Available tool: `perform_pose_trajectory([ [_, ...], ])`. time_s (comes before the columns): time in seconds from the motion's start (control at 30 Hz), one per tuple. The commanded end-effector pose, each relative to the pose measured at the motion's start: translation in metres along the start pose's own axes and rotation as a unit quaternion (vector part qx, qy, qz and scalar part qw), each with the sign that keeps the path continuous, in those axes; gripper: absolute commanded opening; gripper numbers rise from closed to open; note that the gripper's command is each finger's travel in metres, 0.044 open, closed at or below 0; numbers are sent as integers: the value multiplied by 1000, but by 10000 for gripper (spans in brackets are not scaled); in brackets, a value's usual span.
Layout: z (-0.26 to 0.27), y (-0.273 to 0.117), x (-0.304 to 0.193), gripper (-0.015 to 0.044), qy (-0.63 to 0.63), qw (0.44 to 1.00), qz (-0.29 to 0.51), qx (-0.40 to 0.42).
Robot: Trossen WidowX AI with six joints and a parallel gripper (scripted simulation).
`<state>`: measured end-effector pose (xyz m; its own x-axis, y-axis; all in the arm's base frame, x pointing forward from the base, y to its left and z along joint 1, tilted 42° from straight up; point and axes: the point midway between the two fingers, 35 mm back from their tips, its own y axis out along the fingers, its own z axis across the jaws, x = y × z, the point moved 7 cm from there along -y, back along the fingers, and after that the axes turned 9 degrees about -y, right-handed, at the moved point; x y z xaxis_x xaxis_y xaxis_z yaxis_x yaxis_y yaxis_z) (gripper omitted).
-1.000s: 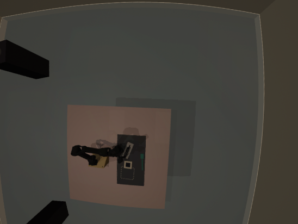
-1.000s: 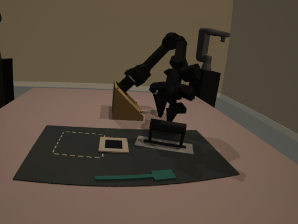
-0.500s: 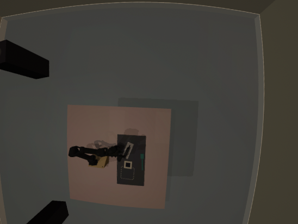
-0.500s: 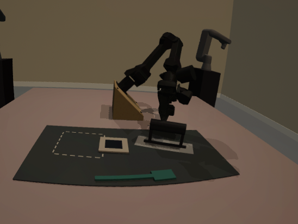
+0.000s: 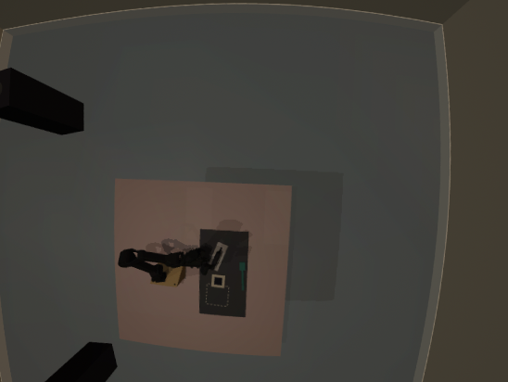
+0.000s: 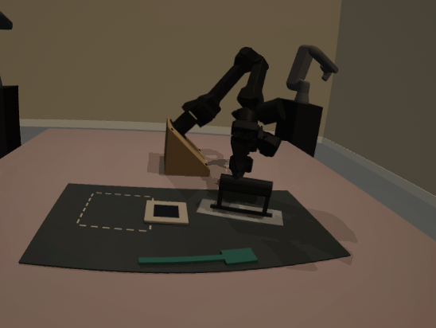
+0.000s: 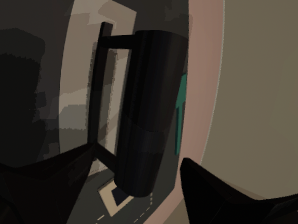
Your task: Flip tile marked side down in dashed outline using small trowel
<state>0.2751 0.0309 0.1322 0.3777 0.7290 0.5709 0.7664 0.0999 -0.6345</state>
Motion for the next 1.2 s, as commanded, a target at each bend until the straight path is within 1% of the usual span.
perform_pose_trajectory([
  [0.0, -2, 6, 1, 300, -2, 1000, 1, -2],
  [1.0, -1, 51, 1, 300, -1, 1000, 0, -3],
  [1.17, -1, 51, 1, 169, -1, 1000, 0, -3],
])
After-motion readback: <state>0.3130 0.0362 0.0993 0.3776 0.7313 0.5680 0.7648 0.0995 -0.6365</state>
